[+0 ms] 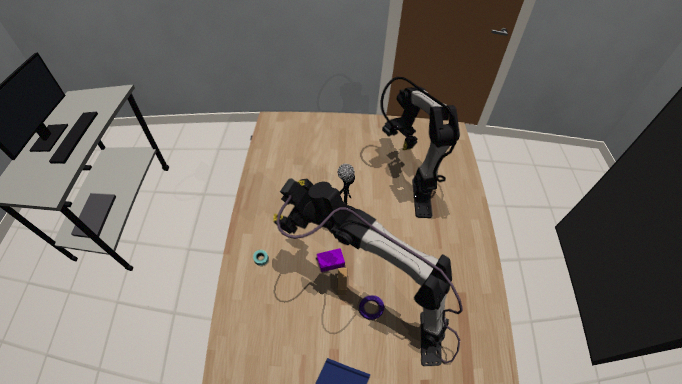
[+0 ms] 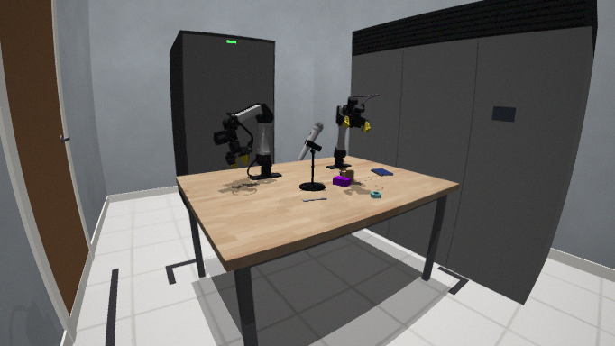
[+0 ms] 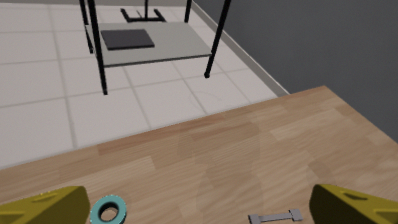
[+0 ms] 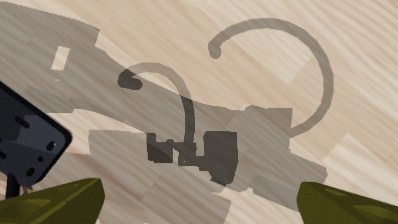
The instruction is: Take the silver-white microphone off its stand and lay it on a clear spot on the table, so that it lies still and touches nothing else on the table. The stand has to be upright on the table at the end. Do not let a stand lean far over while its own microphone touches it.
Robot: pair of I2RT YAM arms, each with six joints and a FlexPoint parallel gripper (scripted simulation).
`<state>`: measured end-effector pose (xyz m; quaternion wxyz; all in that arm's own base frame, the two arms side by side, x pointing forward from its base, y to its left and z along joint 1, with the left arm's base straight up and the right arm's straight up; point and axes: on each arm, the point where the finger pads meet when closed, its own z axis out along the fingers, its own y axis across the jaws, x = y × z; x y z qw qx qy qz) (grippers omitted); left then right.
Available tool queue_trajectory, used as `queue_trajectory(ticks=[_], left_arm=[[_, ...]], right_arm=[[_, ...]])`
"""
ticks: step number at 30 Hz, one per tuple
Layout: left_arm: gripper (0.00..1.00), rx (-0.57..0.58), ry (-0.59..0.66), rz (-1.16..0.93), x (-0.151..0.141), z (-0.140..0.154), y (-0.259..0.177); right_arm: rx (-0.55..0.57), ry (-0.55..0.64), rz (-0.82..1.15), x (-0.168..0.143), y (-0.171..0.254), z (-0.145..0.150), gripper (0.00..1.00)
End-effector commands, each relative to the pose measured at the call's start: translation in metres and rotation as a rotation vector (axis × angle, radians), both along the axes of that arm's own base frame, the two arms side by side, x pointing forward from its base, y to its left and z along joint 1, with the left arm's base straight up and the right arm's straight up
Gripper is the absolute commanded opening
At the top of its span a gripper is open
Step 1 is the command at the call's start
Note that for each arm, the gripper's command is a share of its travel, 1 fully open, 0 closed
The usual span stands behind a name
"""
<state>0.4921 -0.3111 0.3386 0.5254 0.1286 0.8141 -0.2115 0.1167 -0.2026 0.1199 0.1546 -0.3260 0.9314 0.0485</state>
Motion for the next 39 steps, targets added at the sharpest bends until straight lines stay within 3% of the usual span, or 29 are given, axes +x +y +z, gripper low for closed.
queue_trajectory(ticks=[1,17,21,31,39], left_arm=[[1.00,-0.010,-0.019,0.000,-0.001,0.009,0.001],[1.00,-0.010,-0.019,0.000,-0.001,0.009,0.001],[1.00,-0.013,-0.062,0.032,-0.001,0.024,0.021],[1.00,-0.015,-0.145,0.080,-0.007,0.048,0.077],[1.00,-0.008,-0.184,0.131,-0.014,0.058,0.113]], right_arm=[[-0.017,-0.009,0.001,0.001,-0.002,0.004,1.00],[-0.017,-0.009,0.001,0.001,-0.002,0.004,1.00],[-0.073,-0.007,-0.037,0.010,-0.008,0.005,1.00],[-0.281,-0.074,-0.222,0.069,-0.031,0.022,1.00],[-0.352,-0.183,-0.291,0.110,-0.027,0.043,1.00]])
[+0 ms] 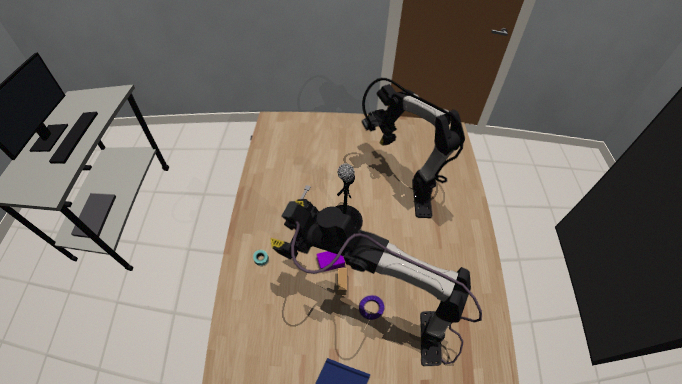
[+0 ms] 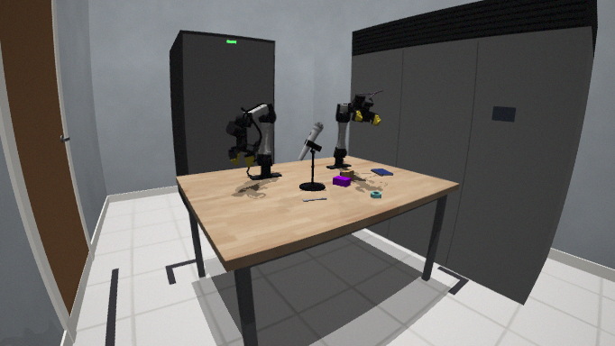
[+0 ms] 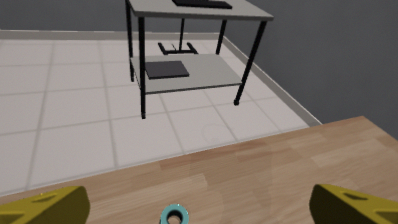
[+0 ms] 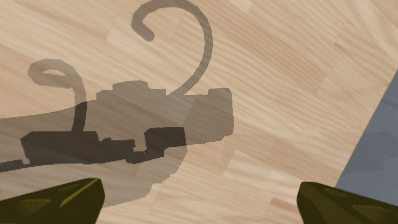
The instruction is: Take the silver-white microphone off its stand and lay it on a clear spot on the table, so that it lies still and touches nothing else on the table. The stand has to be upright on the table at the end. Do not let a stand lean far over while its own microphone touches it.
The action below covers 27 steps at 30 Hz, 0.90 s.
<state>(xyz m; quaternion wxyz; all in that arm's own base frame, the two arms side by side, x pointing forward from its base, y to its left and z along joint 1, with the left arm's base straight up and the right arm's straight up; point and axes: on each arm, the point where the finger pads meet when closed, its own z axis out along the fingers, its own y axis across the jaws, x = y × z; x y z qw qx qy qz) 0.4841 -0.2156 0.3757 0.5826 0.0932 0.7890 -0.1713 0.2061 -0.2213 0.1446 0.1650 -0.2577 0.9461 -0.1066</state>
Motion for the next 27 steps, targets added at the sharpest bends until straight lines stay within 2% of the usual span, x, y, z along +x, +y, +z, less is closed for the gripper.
queue_trajectory(ticks=[1,10,13,27], left_arm=[[1.00,-0.006,-0.076,0.020,-0.008,0.022,0.024],[1.00,0.007,-0.137,0.088,-0.022,0.034,0.070],[1.00,0.006,-0.150,0.094,-0.025,0.039,0.074],[1.00,0.039,-0.216,0.193,-0.051,0.042,0.132]], right_arm=[[-0.099,-0.099,-0.108,0.027,-0.007,0.022,1.00],[-0.146,-0.307,-0.180,0.080,0.012,0.059,1.00],[-0.145,-0.331,-0.187,0.085,0.015,0.063,1.00],[-0.047,-0.686,-0.250,0.145,0.072,0.129,1.00]])
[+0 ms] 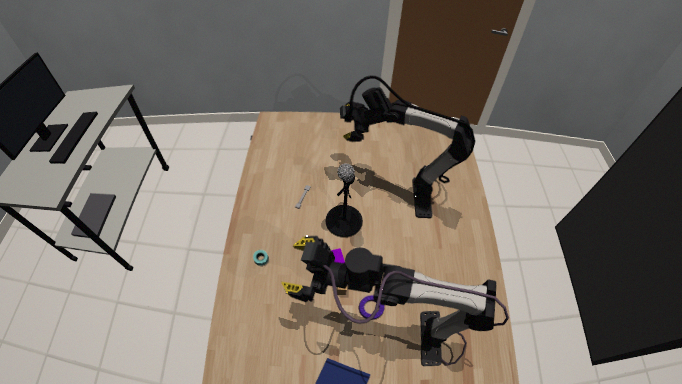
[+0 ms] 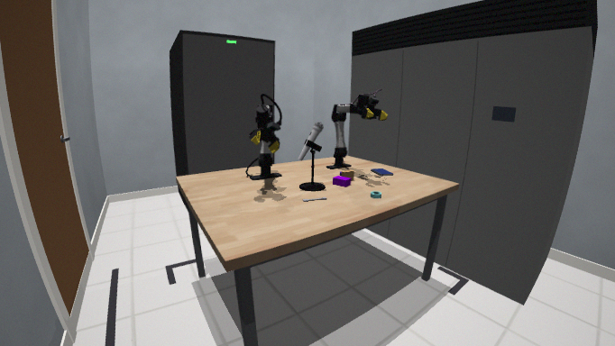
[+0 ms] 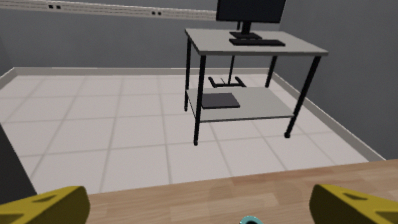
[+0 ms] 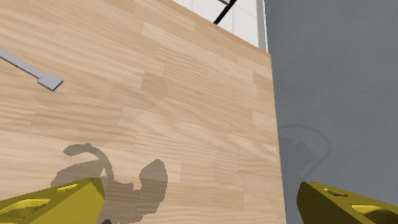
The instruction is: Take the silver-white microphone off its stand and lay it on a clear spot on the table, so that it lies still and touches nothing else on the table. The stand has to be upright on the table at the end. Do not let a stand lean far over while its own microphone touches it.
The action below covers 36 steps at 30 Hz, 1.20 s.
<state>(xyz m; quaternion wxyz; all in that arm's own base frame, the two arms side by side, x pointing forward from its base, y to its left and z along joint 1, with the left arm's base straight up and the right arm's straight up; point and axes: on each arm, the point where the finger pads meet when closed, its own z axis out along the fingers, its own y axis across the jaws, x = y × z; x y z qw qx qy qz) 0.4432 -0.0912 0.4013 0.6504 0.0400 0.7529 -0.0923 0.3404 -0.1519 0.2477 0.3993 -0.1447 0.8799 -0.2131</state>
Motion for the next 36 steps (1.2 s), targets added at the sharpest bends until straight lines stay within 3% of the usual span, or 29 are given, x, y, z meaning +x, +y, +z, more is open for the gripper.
queue_trajectory(ticks=[1,17,19,30,36], left_arm=[[1.00,0.008,-0.069,-0.001,-0.011,0.017,0.007],[1.00,0.046,-0.137,0.097,-0.043,0.016,0.056],[1.00,0.046,-0.137,0.097,-0.043,0.016,0.056],[1.00,0.078,-0.182,0.170,-0.067,0.013,0.086],[1.00,0.084,-0.196,0.183,-0.074,0.013,0.092]], right_arm=[[0.021,-0.138,-0.073,0.010,0.003,0.026,1.00],[0.251,-0.507,-0.024,0.038,0.079,0.103,1.00],[0.251,-0.507,-0.024,0.038,0.079,0.103,1.00],[0.502,-0.739,0.052,0.033,0.137,0.159,1.00],[0.562,-0.757,0.067,0.034,0.150,0.162,1.00]])
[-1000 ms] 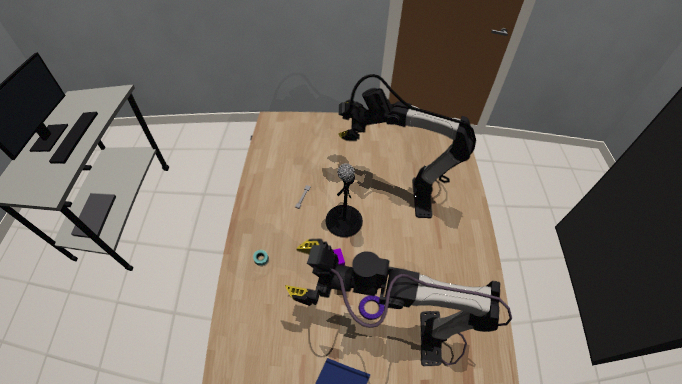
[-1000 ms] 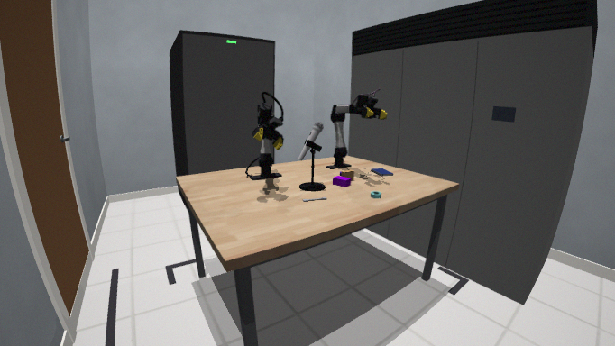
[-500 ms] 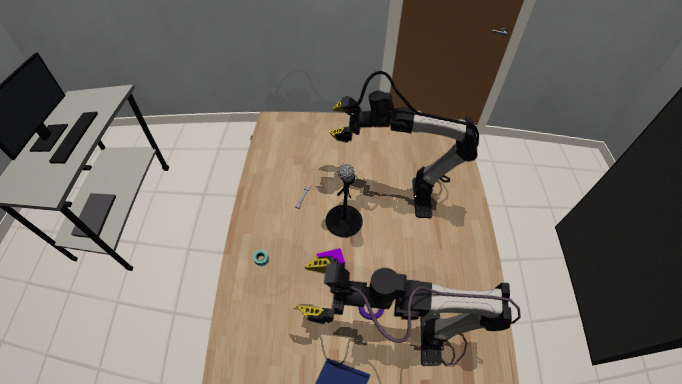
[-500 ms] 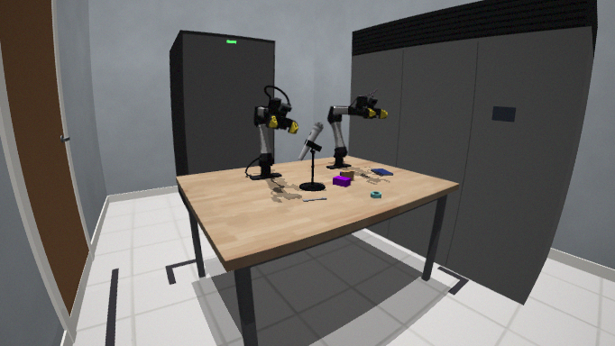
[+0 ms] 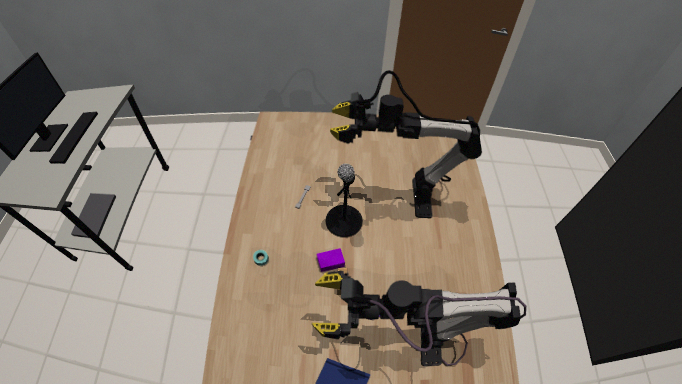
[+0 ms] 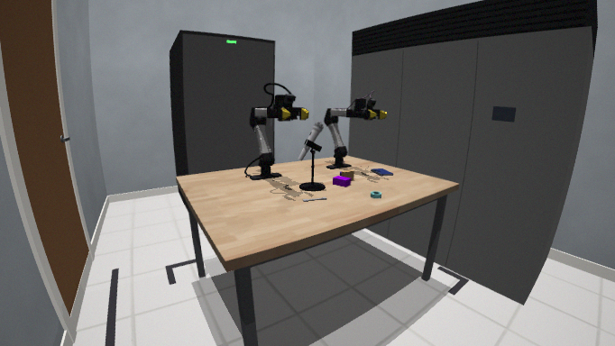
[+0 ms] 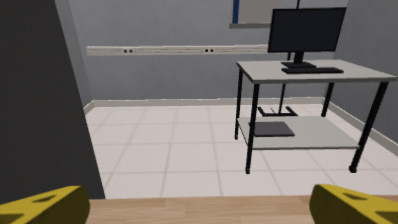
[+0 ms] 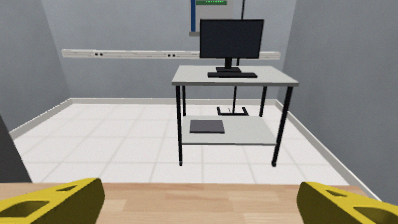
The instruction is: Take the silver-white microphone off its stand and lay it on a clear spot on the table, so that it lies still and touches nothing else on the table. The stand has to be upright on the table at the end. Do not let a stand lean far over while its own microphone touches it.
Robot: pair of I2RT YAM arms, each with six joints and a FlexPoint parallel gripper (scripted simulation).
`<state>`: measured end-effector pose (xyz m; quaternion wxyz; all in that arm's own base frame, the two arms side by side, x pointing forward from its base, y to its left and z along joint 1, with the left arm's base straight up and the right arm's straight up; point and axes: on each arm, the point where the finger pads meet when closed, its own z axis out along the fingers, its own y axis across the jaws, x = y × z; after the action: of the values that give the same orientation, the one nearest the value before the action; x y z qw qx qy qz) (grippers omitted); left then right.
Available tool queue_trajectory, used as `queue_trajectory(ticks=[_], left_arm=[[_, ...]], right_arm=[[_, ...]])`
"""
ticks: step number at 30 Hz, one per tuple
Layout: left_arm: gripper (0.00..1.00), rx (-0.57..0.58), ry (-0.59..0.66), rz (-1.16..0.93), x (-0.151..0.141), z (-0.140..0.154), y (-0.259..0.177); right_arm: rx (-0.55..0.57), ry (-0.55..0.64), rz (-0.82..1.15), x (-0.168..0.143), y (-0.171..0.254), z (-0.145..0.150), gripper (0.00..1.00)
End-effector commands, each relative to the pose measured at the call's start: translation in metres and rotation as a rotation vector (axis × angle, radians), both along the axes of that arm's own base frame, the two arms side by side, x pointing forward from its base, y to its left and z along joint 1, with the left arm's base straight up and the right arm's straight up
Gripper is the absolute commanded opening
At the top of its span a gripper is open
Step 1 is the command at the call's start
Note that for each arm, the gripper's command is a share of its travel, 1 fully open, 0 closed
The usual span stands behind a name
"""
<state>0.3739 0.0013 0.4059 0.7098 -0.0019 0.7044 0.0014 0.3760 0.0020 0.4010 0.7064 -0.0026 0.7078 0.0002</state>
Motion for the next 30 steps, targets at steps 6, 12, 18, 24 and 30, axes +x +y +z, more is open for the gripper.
queue_trajectory(ticks=[6,12,18,24,30], left_arm=[[1.00,-0.009,-0.022,-0.021,-0.007,0.010,-0.005],[0.68,-0.004,-0.023,-0.021,-0.006,0.010,-0.005],[0.68,-0.004,-0.024,-0.021,-0.006,0.010,-0.005],[0.68,-0.004,-0.024,-0.021,-0.006,0.010,-0.005],[0.68,-0.004,-0.024,-0.021,-0.006,0.010,-0.005]], right_arm=[[-0.015,-0.060,-0.014,-0.010,-0.004,0.026,1.00],[-0.015,-0.045,-0.012,-0.006,-0.003,0.020,1.00],[-0.010,-0.045,-0.012,-0.006,-0.003,0.021,1.00],[-0.013,-0.045,-0.012,-0.006,-0.003,0.021,0.68],[-0.013,-0.045,-0.012,-0.006,-0.003,0.021,0.68]])
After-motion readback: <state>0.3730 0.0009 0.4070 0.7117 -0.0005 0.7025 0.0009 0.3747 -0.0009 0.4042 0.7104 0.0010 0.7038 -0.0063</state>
